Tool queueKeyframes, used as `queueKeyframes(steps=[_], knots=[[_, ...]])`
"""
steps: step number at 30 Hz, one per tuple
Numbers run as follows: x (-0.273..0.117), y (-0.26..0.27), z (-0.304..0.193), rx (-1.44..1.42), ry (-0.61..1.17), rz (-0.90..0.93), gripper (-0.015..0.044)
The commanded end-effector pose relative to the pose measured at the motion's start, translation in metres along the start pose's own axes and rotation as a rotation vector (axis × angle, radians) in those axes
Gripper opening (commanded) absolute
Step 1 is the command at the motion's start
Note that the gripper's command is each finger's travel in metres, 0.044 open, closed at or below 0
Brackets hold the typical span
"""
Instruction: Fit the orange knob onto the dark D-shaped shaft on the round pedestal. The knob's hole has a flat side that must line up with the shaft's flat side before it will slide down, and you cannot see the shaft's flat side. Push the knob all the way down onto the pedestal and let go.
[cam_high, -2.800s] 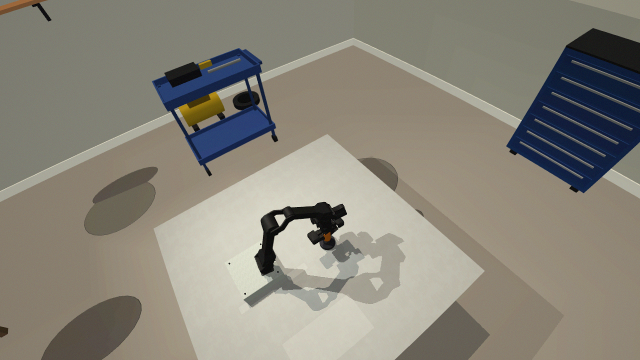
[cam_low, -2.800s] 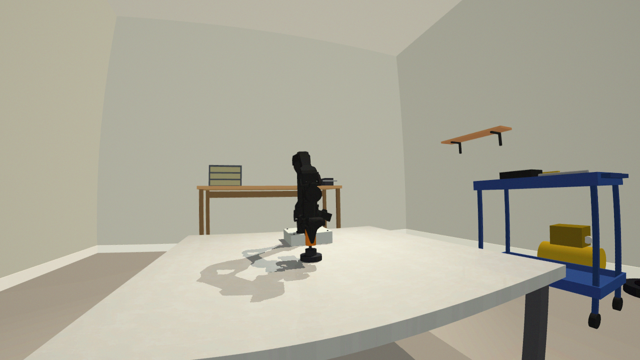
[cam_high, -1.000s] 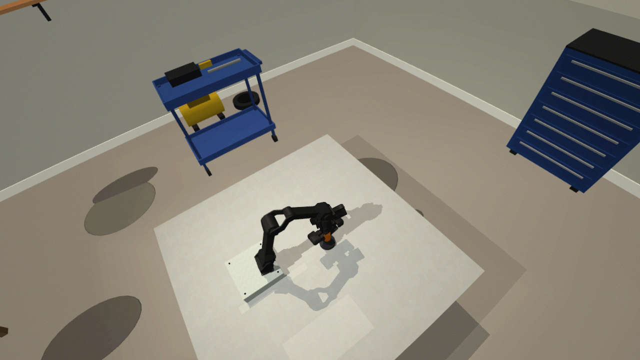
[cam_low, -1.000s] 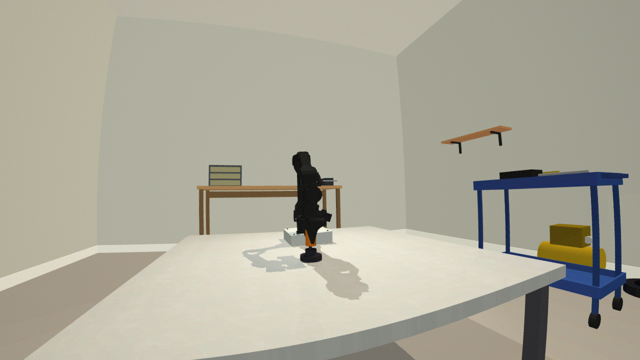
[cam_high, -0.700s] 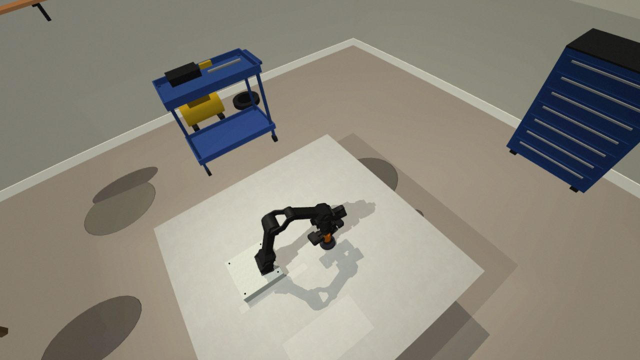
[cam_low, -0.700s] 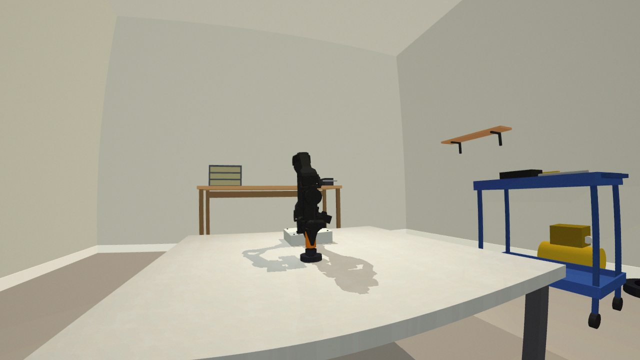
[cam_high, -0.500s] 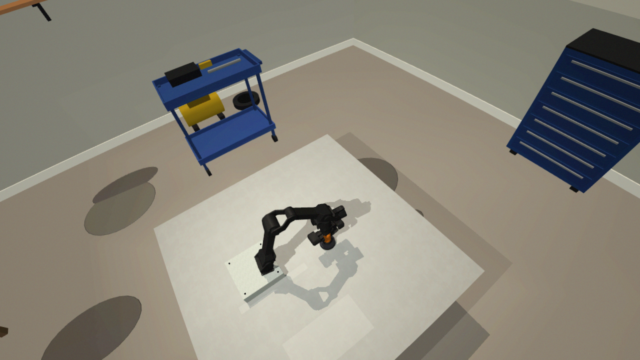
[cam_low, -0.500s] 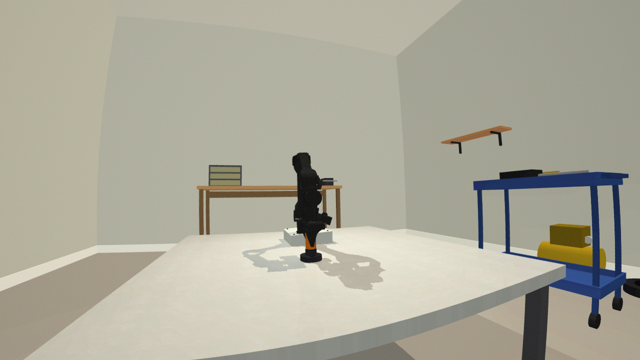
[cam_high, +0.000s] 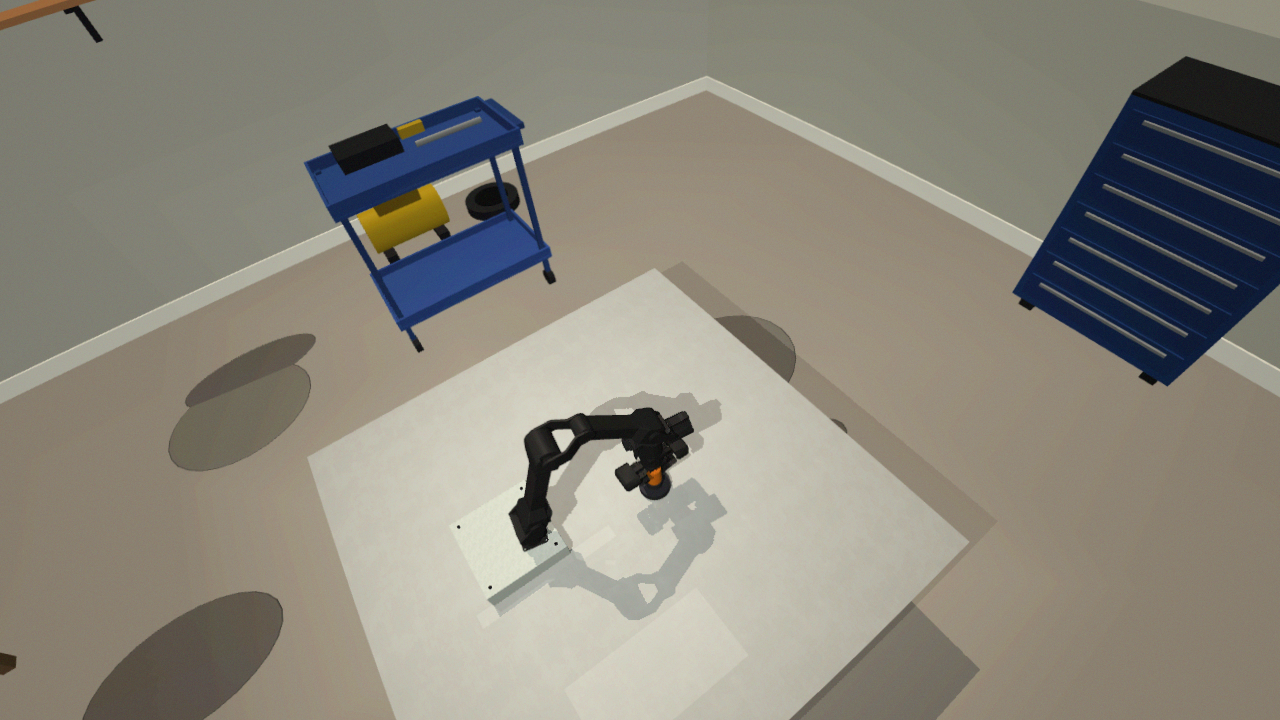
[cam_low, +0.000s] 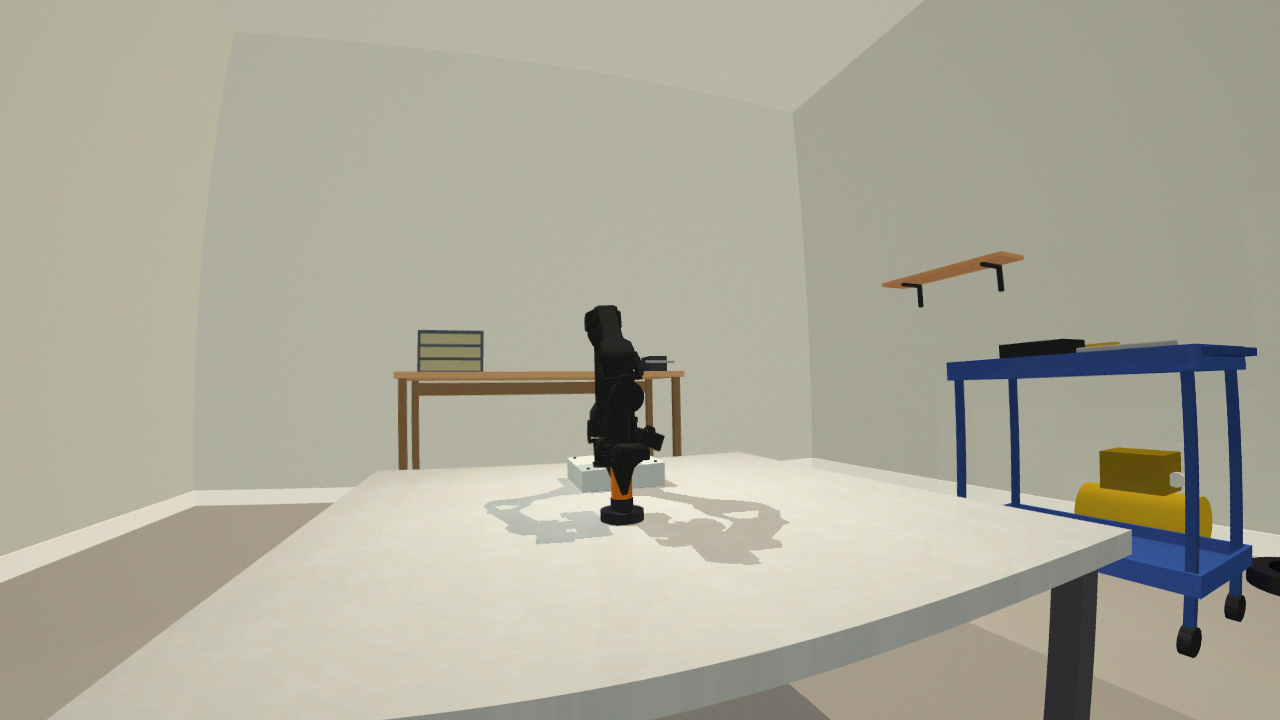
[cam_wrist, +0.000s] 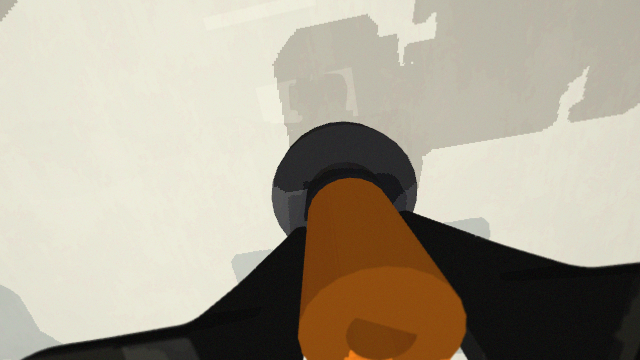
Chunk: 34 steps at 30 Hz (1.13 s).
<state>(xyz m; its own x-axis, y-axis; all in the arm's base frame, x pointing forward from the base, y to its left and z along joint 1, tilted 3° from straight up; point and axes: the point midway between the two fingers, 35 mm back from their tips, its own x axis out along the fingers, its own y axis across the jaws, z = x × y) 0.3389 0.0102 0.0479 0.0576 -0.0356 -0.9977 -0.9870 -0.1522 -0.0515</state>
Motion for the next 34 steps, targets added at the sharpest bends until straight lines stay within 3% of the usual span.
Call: queueKeyframes(steps=[1, 11, 18, 25, 34], knots=[[0.0, 0.0, 0.0, -0.002, 0.0, 0.0, 0.0184], [0.0, 0.0, 0.0, -0.002, 0.0, 0.0, 0.044], [-0.003, 0.0, 0.0, -0.002, 0.0, 0.0, 0.044], [-0.093, -0.001, 0.0, 0.0, 0.0, 0.0, 0.044], [-0.096, -0.005, 0.0, 0.0, 0.0, -0.001, 0.044]])
